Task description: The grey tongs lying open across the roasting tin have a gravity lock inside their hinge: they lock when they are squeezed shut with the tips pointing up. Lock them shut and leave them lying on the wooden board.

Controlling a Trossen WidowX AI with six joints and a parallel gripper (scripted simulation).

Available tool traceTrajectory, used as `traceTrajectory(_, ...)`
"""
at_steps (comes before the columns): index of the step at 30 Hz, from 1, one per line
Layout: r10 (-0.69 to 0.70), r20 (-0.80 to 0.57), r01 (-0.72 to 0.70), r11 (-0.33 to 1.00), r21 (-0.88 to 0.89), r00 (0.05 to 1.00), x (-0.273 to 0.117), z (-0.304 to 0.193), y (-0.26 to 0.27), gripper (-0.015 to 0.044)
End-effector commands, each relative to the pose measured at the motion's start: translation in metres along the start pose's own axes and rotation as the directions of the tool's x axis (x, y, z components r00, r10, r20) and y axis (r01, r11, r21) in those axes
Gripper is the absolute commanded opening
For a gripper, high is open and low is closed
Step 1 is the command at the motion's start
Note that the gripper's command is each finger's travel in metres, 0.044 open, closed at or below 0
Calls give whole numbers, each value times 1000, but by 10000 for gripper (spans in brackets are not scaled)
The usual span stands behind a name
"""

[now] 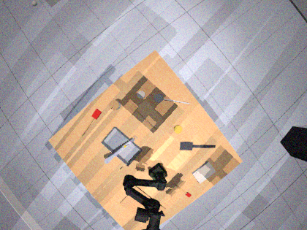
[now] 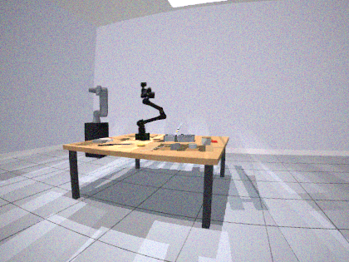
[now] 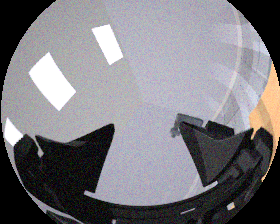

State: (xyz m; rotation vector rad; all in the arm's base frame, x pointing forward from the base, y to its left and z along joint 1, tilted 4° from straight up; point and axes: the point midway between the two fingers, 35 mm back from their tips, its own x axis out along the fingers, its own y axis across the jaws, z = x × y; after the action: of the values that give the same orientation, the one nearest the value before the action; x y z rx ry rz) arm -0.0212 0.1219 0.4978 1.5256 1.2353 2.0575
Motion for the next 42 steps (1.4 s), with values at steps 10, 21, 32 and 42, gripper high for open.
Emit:
traceTrajectory(10,86,-172,-82,996,33,981,2,-49,16,190)
traceTrajectory(21,311,-556,-184,944,273,771,-33,-151,72,-99)
traceTrajectory(32,511,-750,-164,855,491,420,-112,-208,129,-150)
traceTrajectory(42,652,-754,34,758,652,-78,-234,-216,191,-150)
